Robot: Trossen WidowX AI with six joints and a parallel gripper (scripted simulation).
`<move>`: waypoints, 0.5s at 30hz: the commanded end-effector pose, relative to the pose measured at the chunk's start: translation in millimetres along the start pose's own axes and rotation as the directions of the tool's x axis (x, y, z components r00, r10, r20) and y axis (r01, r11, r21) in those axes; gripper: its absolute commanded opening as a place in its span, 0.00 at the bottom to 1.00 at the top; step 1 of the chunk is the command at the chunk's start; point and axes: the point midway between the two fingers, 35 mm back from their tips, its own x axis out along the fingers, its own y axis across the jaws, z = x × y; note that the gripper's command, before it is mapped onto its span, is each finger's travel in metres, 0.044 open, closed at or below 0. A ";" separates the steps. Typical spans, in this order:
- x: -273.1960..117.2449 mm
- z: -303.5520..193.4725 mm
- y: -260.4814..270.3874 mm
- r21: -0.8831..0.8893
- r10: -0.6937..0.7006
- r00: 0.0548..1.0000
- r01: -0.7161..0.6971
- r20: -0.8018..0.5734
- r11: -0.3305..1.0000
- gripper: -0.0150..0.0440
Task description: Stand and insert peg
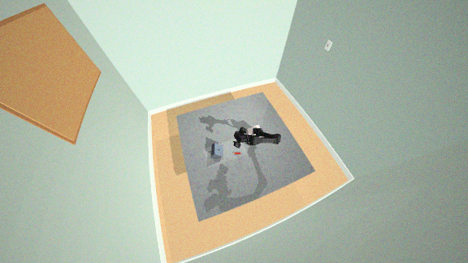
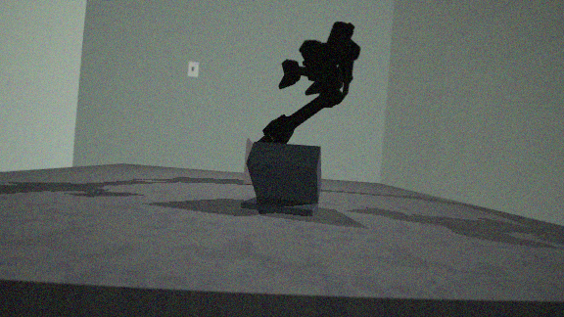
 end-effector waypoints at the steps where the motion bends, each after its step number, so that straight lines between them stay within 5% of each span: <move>1: 21.9 -12.0 16.1 -0.057 0.050 0.993 -0.056 -0.110 0.997 1.00; 15: 84.0 -68.4 66.9 -0.149 0.190 0.854 -0.295 -0.484 0.944 1.00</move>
